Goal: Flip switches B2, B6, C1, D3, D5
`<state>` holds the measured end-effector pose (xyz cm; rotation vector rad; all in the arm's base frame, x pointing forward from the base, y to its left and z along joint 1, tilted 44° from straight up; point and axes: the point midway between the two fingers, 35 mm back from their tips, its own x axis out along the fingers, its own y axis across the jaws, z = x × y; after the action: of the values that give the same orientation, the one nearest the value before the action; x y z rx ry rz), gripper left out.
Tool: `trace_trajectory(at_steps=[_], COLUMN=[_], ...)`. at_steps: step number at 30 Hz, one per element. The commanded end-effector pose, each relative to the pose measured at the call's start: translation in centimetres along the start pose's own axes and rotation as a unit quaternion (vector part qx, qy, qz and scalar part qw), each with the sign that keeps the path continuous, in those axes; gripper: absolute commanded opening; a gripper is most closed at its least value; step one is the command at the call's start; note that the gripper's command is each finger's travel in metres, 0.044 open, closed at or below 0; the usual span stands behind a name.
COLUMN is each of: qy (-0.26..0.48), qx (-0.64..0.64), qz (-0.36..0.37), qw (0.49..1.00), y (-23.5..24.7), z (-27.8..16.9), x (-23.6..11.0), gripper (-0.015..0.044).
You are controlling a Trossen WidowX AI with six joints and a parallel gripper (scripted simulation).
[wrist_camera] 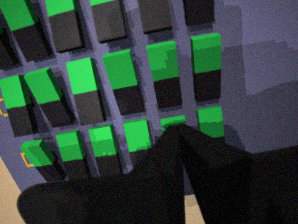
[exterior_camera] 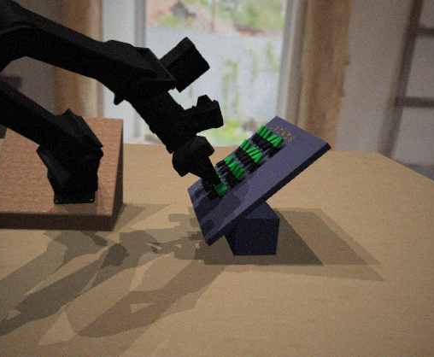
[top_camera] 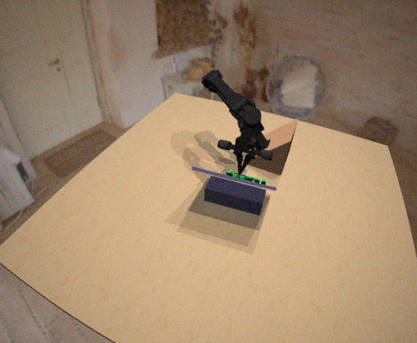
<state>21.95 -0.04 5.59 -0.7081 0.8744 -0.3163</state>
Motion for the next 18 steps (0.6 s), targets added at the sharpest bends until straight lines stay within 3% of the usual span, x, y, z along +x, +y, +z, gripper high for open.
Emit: trace_trajectory(at_steps=[1, 18], qy=[0.002, 0.002], qx=[-0.004, -0.004], qz=[0.001, 0.001], qw=[1.000, 1.000], y=[0.10, 0.10], z=[-0.07, -0.07], x=[0.11, 0.33], gripper=[0.0000, 0.0000])
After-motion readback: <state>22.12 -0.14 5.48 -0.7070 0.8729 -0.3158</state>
